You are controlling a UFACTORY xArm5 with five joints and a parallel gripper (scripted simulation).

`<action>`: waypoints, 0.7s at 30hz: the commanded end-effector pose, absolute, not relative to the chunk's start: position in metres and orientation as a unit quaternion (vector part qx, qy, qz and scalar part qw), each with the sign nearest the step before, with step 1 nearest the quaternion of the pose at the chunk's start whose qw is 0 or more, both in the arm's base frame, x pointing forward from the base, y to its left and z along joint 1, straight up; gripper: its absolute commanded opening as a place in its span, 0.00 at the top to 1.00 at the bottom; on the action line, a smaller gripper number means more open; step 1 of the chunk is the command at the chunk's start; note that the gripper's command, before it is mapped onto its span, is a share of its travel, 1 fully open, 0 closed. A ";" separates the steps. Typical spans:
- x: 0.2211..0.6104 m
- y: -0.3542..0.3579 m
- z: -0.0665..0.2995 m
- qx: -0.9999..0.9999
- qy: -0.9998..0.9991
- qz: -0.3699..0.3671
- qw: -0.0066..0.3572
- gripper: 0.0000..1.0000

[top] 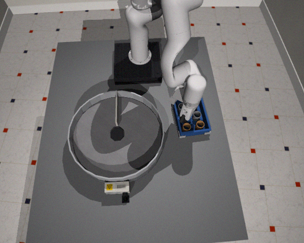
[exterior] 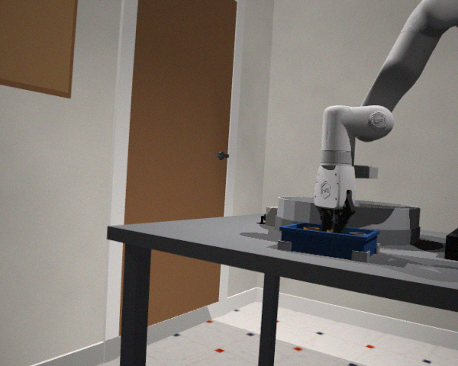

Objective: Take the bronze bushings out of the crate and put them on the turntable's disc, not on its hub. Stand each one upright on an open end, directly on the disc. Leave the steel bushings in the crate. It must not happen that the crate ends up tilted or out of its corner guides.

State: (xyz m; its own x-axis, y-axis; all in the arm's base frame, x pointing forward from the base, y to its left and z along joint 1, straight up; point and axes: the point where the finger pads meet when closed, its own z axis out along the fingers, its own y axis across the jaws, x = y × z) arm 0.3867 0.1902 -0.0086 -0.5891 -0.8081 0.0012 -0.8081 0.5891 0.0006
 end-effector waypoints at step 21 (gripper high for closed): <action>0.388 0.191 0.052 0.453 -0.891 0.000 -0.001 1.00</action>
